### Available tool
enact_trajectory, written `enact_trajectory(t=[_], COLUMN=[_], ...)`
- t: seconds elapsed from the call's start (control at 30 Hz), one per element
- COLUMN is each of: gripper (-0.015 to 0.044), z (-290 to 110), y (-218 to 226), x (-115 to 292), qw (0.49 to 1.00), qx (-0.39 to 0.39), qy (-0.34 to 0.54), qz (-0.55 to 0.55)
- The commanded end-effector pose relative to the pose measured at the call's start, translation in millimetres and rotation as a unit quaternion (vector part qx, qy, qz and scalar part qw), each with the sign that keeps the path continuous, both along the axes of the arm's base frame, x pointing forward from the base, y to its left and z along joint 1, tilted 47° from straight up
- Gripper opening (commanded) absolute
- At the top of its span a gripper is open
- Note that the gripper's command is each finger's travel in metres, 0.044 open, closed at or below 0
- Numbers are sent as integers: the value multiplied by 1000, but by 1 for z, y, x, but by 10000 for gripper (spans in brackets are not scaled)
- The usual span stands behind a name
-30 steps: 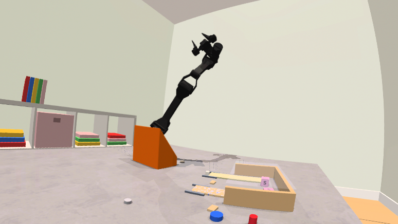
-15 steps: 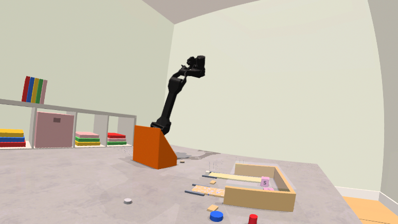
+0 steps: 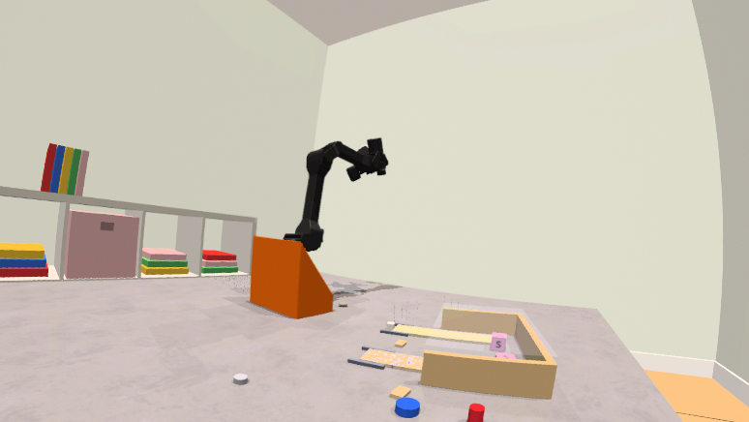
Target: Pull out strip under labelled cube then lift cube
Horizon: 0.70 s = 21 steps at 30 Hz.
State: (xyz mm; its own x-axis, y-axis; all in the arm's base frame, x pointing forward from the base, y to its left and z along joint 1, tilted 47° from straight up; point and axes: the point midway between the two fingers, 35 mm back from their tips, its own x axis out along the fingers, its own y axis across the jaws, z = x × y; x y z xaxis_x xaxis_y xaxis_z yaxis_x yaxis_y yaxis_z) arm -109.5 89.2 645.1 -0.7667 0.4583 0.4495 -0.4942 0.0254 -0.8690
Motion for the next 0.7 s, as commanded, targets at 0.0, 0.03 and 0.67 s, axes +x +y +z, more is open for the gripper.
enact_trajectory(t=[0.0, 0.03, 0.67], gripper=[400, 400, 400], z=[-16, -21, -151], y=[49, 62, 158], x=[28, 38, 271], qw=[996, 994, 872], qx=[-57, -70, -267], qy=[31, 38, 261], qz=[-53, -71, -317])
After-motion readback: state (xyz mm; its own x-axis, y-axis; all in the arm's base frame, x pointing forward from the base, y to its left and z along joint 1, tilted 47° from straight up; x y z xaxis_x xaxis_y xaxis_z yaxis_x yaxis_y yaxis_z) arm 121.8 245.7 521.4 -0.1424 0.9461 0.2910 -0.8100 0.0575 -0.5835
